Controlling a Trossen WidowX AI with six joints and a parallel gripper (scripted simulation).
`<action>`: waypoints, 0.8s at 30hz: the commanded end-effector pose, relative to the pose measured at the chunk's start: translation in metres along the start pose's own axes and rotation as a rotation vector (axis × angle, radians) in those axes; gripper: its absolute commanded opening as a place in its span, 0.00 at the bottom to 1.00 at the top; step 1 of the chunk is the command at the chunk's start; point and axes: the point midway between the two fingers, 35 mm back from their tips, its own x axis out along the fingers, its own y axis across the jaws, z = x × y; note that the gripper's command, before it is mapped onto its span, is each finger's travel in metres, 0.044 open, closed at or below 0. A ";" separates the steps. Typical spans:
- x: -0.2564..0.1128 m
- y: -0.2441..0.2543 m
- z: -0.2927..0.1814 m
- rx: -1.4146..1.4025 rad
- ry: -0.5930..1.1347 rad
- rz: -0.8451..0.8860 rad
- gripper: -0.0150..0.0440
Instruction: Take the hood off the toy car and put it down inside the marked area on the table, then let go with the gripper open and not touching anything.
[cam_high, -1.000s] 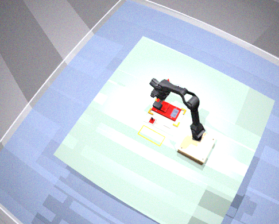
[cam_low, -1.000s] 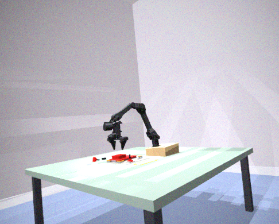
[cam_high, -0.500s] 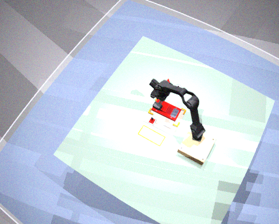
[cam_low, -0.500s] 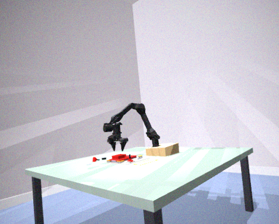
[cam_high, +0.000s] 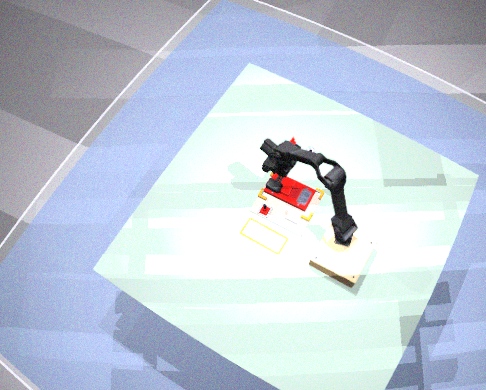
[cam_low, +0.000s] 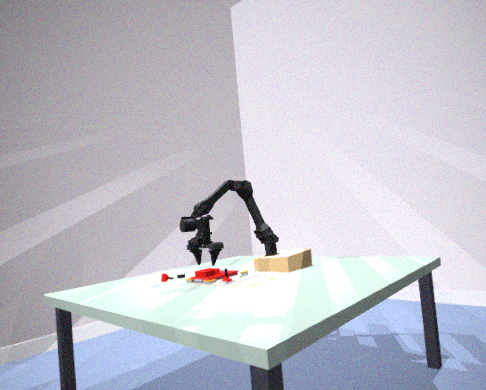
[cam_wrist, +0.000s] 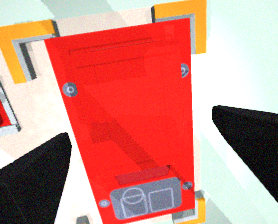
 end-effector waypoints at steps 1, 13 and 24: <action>0.005 0.001 -0.002 -0.005 0.006 0.007 1.00; 0.012 0.002 -0.002 -0.005 0.006 0.007 1.00; 0.019 0.002 -0.002 -0.005 0.006 0.007 1.00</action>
